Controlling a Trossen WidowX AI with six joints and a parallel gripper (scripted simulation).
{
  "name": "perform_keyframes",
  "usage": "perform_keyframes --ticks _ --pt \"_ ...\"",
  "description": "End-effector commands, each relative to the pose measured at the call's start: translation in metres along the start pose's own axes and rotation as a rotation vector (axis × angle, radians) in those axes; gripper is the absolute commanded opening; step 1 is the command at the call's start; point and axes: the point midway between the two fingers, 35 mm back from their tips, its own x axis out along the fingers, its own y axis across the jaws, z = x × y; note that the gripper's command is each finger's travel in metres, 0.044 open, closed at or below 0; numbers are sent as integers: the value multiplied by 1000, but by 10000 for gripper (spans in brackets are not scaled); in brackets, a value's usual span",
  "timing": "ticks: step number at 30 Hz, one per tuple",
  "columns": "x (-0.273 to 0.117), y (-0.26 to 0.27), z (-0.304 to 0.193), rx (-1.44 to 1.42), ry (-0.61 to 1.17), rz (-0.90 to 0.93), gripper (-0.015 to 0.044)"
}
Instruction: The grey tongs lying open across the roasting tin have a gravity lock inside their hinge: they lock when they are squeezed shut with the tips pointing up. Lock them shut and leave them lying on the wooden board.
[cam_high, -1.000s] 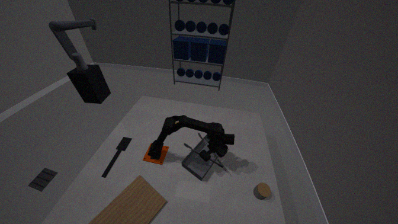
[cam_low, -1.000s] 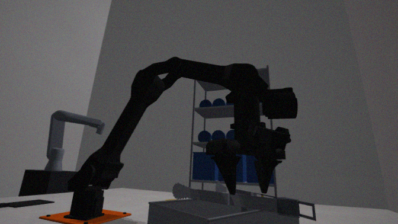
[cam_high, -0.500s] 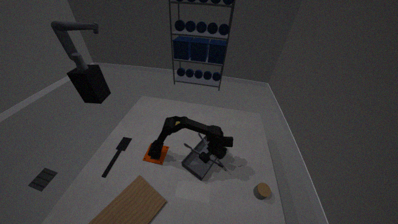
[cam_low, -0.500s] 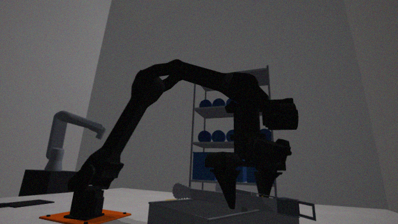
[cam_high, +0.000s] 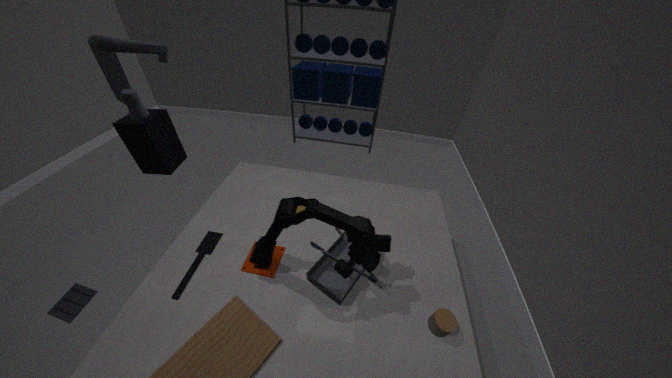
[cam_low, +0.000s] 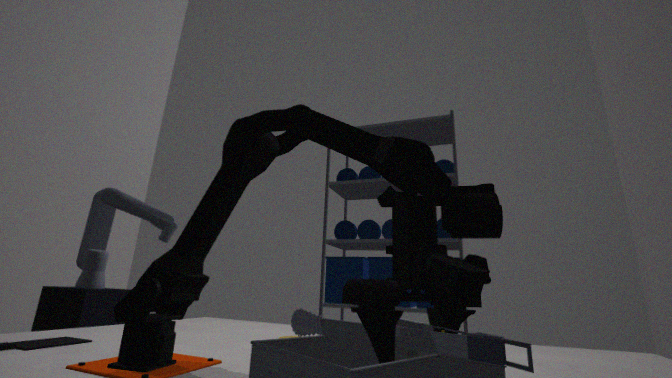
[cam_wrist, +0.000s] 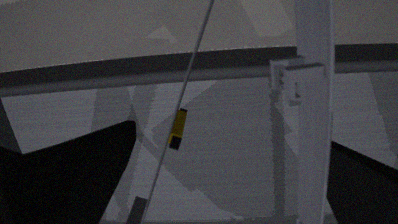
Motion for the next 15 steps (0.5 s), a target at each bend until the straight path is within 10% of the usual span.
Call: perform_keyframes --ticks 1,15 --pt "0 0 0 0 0 0 414" --pt "0 0 0 0 0 0 281"
